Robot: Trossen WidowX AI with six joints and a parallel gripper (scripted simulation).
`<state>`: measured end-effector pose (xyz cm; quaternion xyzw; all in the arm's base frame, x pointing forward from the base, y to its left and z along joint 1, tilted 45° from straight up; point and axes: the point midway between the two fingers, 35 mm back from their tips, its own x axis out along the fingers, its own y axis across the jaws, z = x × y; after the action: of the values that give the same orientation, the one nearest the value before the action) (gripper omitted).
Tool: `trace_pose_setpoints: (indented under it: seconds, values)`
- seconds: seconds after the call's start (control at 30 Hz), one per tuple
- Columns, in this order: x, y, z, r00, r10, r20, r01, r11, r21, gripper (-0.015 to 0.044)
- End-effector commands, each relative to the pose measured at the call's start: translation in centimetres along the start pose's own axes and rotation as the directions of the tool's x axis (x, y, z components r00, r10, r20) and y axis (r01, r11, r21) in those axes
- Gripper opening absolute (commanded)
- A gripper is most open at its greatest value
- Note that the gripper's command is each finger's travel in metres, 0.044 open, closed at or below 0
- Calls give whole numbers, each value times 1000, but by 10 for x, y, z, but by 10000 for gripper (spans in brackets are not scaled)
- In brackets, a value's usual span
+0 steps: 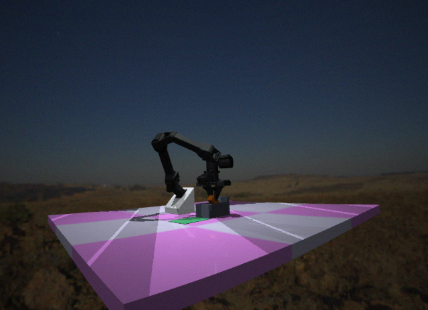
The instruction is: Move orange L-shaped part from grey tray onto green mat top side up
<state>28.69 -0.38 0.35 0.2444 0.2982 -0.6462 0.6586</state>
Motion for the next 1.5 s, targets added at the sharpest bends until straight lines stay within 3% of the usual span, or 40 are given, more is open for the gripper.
trace_pose_setpoints:
  seconds: [0.0, 1.47]
  values:
    - [-7, 1, 0, 1000, 1, -3, -1, 1000, 5, 0]
    - [-75, 0, 0, 1000, -1, -4, 1, 1000, 1, 0]
